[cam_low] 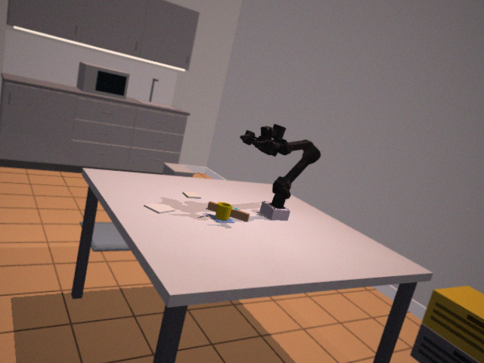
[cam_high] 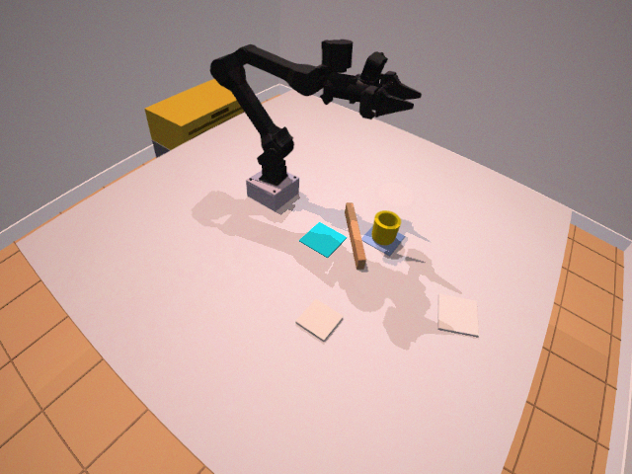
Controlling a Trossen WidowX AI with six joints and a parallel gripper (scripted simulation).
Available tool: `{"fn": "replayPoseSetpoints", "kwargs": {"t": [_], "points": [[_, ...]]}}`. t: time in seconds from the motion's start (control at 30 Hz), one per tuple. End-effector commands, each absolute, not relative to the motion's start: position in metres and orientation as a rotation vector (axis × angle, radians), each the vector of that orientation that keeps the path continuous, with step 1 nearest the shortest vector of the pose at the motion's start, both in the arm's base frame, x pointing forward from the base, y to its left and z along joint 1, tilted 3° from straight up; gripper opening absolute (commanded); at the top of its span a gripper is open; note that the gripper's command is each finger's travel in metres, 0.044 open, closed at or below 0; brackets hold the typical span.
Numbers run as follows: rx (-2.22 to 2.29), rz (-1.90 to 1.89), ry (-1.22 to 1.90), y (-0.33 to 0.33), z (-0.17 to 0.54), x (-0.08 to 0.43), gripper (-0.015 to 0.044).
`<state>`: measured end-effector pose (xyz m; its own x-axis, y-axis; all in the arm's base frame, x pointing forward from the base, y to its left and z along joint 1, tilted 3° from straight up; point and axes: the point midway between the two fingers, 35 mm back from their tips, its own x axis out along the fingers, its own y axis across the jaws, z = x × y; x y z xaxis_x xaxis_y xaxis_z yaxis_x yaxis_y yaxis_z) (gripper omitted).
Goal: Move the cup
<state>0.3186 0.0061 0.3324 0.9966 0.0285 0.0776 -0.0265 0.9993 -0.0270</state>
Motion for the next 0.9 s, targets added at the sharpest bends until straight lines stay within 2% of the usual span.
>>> {"fn": "replayPoseSetpoints", "kwargs": {"t": [0.0,0.27,0.57,0.73,0.87], "points": [[-0.012,0.028,-0.064,0.006,0.330,0.320,0.0374],[0.609,-0.159,0.528,-0.001,0.219,0.370,0.0167],[1.195,-0.808,1.040,-0.001,0.109,0.355,0.0167],[1.354,-1.274,1.157,-0.002,0.074,0.331,0.0167],[1.360,-1.306,1.161,-0.002,0.072,0.329,0.0167]]}}
